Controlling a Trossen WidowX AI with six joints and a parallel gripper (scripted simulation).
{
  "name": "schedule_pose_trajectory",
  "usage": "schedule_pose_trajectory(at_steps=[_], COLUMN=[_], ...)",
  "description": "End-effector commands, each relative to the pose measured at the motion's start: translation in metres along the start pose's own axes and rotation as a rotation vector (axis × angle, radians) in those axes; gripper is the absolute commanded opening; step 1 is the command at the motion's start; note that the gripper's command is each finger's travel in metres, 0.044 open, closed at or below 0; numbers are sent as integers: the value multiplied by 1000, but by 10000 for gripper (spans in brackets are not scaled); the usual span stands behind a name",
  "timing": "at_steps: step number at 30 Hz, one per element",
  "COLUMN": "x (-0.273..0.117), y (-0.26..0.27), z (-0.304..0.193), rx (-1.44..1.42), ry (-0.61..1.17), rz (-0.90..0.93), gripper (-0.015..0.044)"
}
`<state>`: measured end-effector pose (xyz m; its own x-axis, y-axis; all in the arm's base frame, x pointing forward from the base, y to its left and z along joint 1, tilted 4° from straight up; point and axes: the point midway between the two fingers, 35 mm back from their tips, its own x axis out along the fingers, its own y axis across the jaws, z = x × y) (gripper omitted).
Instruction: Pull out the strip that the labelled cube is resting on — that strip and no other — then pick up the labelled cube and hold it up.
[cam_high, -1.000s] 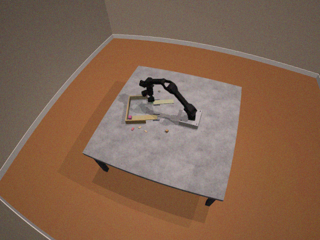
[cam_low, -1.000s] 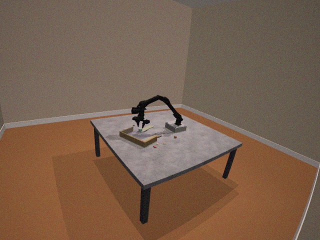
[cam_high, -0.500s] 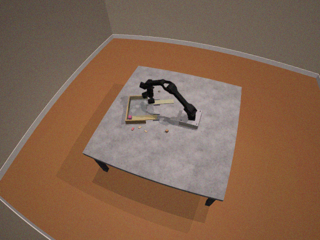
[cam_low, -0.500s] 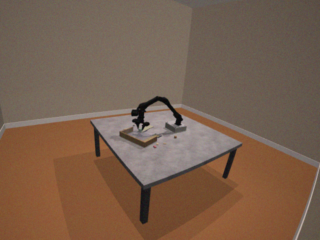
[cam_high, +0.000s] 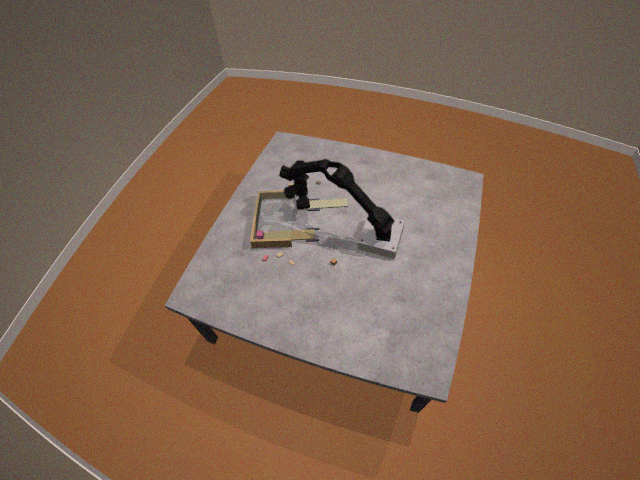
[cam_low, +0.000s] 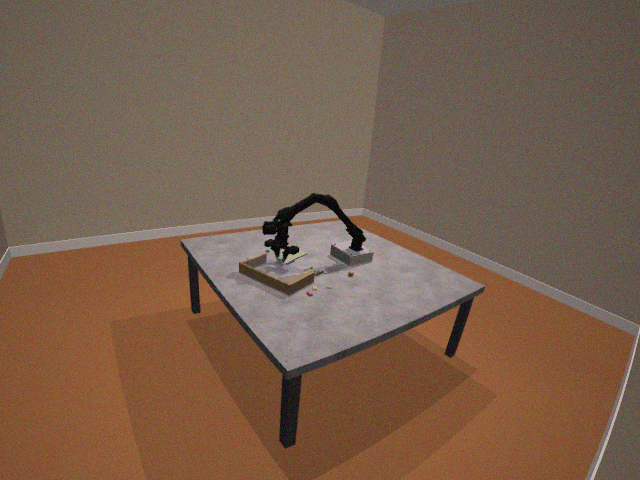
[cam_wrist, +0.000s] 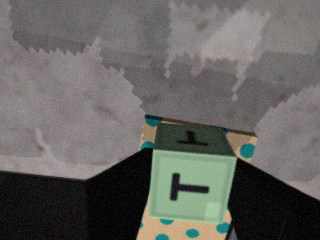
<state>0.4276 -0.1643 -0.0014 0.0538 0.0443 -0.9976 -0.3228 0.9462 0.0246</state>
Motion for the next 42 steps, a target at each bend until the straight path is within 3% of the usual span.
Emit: schedule_pose_trajectory(at_steps=[1,5,10,26,42], x=[-1,-1,-4,-41,-44], y=[0,0,3,37,65], z=[0,0,-3,-44,-79], rx=[0,0,0,5,5], ry=[-1,-1,-1,3,6], rz=[-1,-1,0,6,9], gripper=[138,111,0,0,0])
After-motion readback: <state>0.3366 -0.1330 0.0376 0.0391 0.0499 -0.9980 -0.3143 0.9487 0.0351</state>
